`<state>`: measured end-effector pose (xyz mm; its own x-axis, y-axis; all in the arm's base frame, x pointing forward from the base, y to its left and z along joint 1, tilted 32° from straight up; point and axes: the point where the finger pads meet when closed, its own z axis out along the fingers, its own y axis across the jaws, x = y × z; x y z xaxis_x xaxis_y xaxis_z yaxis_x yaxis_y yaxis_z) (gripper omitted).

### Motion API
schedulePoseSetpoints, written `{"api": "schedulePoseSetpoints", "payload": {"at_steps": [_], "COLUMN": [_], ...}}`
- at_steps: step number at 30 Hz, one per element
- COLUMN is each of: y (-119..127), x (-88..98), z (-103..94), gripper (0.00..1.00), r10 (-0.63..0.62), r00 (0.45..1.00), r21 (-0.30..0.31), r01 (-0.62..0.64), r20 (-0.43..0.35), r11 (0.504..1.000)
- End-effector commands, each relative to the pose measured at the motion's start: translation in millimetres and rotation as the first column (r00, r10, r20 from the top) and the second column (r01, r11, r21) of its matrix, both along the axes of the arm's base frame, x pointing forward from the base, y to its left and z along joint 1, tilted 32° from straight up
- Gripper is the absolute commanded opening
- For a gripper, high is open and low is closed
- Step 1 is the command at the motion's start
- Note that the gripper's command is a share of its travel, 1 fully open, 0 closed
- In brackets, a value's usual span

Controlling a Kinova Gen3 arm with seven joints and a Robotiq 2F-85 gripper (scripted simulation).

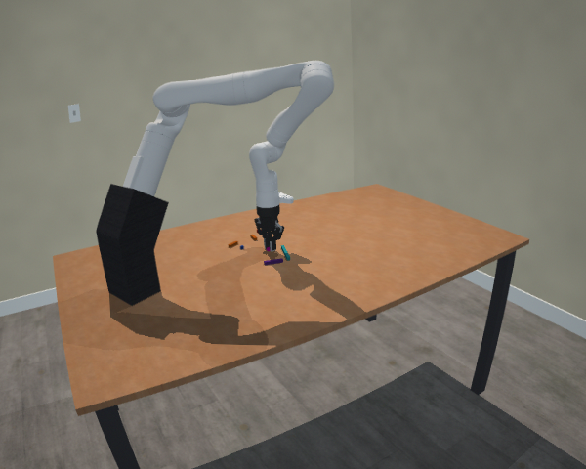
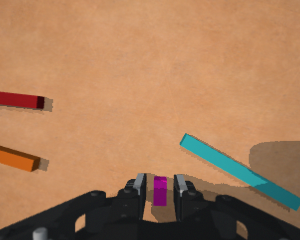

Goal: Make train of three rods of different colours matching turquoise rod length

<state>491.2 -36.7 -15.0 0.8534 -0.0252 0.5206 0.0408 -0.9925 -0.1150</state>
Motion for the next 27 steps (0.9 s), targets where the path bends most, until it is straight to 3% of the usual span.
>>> {"api": "schedulePoseSetpoints", "payload": {"at_steps": [1,18,19,27], "y": [-0.3,-0.3,-0.3,-0.3], "x": [0.1,0.1,0.1,0.1], "z": [0.5,0.5,0.5,0.5], "gripper": [0.24,0.24,0.05,0.05], "r10": [0.000,0.000,0.000,0.000], "r00": [1.000,1.000,1.000,1.000], "r21": [-0.001,-0.001,-0.001,-0.001], "r01": [0.000,0.000,0.000,0.000], "r20": [0.001,0.001,0.001,0.001], "r11": [1.000,1.000,1.000,1.000]}}
